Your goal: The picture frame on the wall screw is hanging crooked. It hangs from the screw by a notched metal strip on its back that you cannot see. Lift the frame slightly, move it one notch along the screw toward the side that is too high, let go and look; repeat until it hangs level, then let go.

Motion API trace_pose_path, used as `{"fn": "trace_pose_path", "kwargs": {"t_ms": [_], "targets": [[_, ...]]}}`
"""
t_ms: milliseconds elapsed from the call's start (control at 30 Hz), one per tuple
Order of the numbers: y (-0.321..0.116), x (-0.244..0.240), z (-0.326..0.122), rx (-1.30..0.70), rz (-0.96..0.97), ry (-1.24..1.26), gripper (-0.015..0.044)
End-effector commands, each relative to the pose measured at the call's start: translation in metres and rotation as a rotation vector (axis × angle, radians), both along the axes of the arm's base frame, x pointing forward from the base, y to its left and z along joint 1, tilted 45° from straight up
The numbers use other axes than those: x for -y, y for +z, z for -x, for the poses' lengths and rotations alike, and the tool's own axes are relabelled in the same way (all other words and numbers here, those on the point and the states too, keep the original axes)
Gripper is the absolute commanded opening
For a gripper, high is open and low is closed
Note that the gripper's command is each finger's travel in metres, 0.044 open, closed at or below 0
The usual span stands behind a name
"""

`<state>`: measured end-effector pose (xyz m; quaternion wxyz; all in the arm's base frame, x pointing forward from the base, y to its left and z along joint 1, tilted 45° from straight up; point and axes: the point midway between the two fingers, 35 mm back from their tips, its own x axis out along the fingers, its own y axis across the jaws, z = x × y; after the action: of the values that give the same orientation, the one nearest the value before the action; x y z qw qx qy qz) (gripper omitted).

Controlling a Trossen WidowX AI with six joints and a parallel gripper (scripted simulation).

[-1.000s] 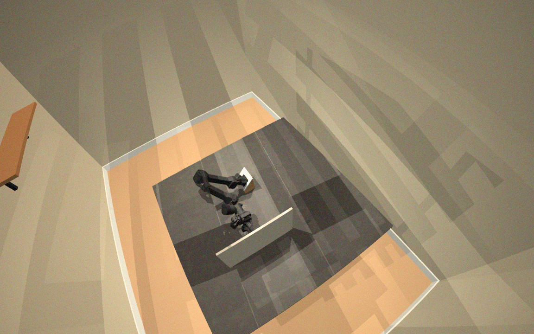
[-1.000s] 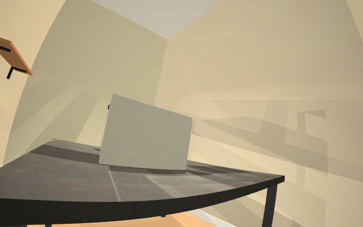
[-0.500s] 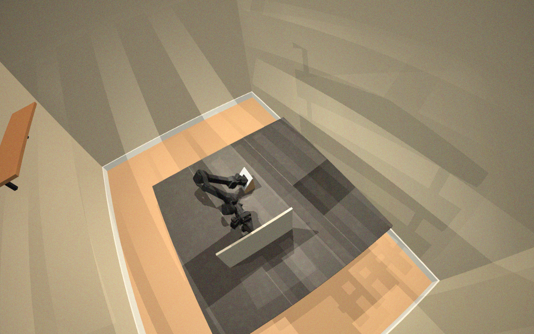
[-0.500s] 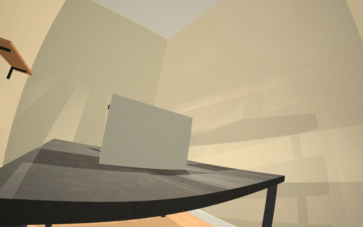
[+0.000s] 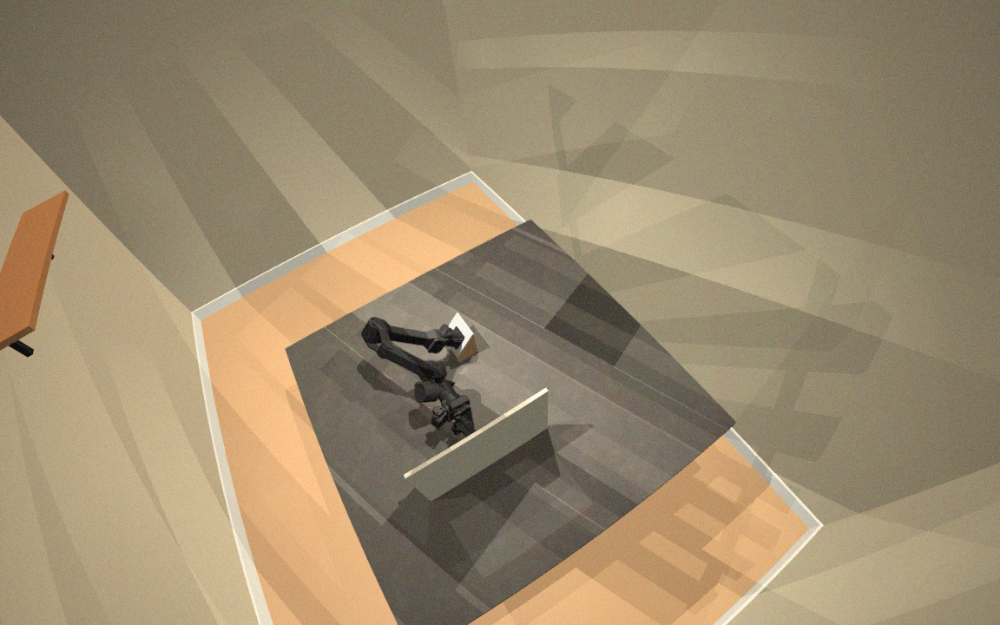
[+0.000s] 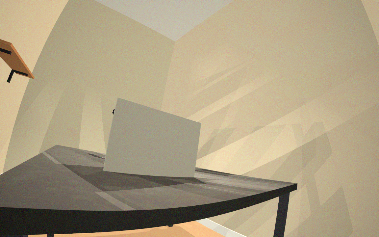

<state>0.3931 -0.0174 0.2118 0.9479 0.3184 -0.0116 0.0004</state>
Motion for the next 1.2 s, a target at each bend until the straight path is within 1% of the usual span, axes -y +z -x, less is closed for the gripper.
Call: {"fn": "trace_pose_path", "kwargs": {"t_ms": [0, 167, 400, 433, 1167], "targets": [[0.0011, 0.0004, -0.0005, 0.002, -0.004, -0.002, 0.0208], [0.0011, 0.0004, -0.0005, 0.002, -0.004, -0.002, 0.0076], [0.0011, 0.0004, -0.0005, 0.002, -0.004, -0.002, 0.003], [0.0011, 0.0004, -0.0005, 0.002, -0.004, -0.002, 0.0003], [0.0029, -0.0037, -0.0002, 0.002, -0.004, -0.002, 0.0]]}}
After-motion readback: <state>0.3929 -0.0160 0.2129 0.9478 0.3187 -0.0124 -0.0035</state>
